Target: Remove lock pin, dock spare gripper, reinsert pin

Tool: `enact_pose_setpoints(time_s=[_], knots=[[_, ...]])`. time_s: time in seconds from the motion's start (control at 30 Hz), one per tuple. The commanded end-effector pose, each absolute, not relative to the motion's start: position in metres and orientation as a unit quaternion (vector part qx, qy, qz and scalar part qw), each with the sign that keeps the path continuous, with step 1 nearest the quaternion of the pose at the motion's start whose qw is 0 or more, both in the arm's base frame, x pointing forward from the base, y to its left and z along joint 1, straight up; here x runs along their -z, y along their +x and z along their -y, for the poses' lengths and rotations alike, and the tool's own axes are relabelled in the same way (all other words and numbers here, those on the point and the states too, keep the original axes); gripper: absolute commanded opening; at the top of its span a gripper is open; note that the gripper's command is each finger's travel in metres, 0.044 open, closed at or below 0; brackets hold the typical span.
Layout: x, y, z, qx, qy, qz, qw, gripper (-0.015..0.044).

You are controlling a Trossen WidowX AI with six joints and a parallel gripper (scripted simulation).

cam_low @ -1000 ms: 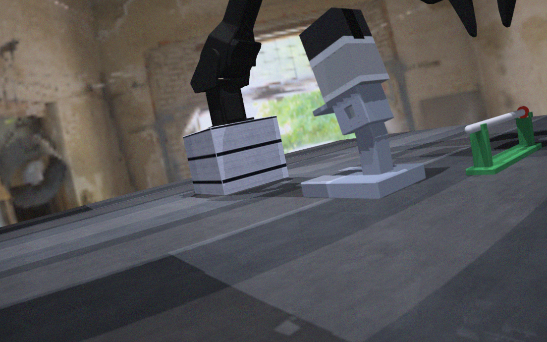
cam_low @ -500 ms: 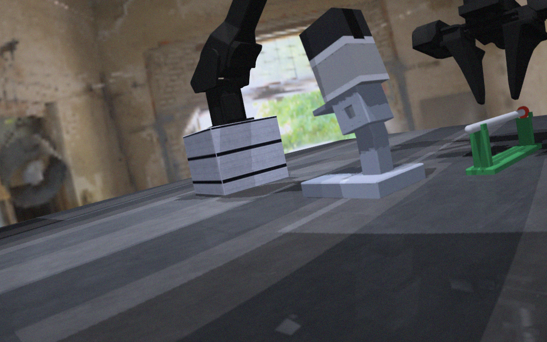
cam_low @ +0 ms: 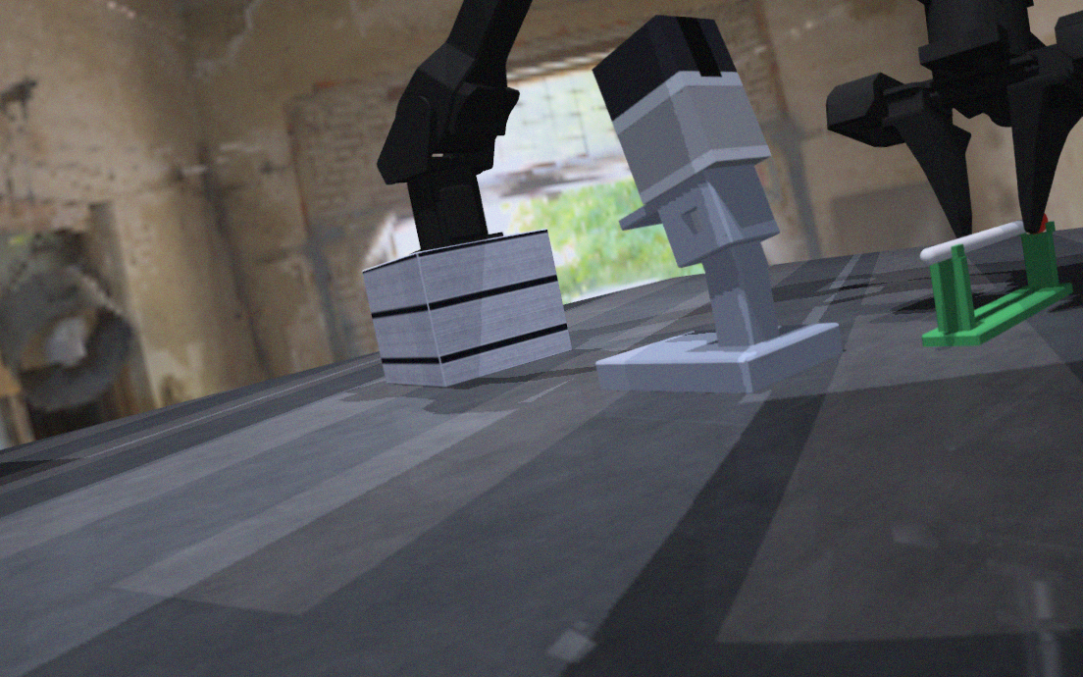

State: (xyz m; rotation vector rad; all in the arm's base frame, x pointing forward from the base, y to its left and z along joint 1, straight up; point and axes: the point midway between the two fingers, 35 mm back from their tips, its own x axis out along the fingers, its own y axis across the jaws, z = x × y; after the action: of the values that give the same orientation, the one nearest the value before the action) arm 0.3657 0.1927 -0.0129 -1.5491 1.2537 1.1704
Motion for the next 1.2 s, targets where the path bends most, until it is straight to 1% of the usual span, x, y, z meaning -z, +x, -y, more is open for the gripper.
enact_pose_setpoints(time_s=[0.0, 0.7, 0.9, 1.0, 1.17], knots=[[0.021, 0.364, -0.192, -0.468, -0.613, -0.496, 0.400, 0.0180], [0.046, 0.363, -0.191, -0.468, -0.613, -0.496, 0.400, 0.0180], [0.046, 0.363, -0.191, -0.468, -0.613, -0.496, 0.400, 0.0023], [0.046, 0.363, -0.191, -0.468, -0.613, -0.496, 0.400, 0.0003], [0.046, 0.363, -0.191, -0.468, -0.613, -0.496, 0.400, 0.0000]])
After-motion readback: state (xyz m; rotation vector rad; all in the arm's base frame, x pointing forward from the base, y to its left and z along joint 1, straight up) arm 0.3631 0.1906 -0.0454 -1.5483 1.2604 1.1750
